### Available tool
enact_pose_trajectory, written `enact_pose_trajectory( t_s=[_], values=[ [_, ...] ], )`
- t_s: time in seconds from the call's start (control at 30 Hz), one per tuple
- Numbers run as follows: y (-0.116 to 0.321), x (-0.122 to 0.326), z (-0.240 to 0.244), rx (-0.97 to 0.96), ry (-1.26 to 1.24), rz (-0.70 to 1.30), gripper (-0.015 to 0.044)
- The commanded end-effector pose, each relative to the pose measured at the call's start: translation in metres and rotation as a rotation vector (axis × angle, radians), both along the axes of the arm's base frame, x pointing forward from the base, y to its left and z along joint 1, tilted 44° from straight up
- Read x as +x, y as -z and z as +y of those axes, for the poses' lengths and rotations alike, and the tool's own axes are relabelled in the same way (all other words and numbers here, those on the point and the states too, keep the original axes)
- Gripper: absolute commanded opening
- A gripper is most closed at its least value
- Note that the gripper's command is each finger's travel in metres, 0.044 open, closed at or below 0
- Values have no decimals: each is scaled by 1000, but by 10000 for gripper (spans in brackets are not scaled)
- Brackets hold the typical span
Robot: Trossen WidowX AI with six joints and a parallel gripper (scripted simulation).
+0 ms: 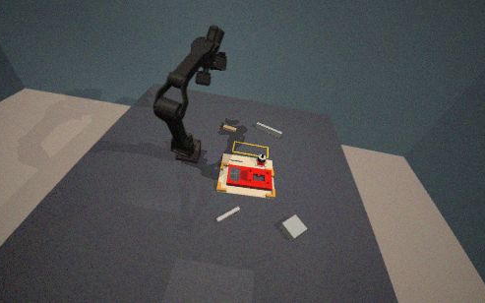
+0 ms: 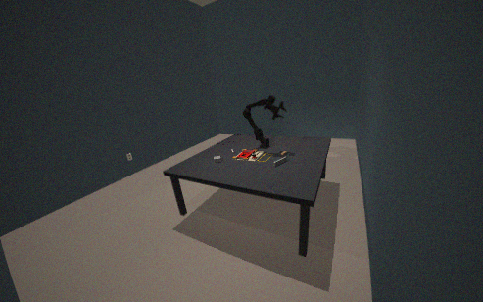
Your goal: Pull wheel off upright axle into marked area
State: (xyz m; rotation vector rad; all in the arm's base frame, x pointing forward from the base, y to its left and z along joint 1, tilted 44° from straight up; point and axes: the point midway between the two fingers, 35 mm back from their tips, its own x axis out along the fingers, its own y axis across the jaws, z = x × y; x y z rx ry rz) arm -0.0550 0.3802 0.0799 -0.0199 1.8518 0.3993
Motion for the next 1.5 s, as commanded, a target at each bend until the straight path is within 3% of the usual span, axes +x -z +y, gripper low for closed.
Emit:
enact_pose_trajectory(
  t_s=[0.0, 0.43, 0.97, 1.27, 1.47],
  values=[
    [12, 48, 0, -78, 175, -80, 300],
    [34, 173, -30, -279, 623, -249, 300],
    [39, 322, -137, -635, 1280, -592, 300],
    [30, 380, -215, -815, 1565, -809, 300],
    [29, 384, -220, -826, 1584, -826, 300]
  ],
)
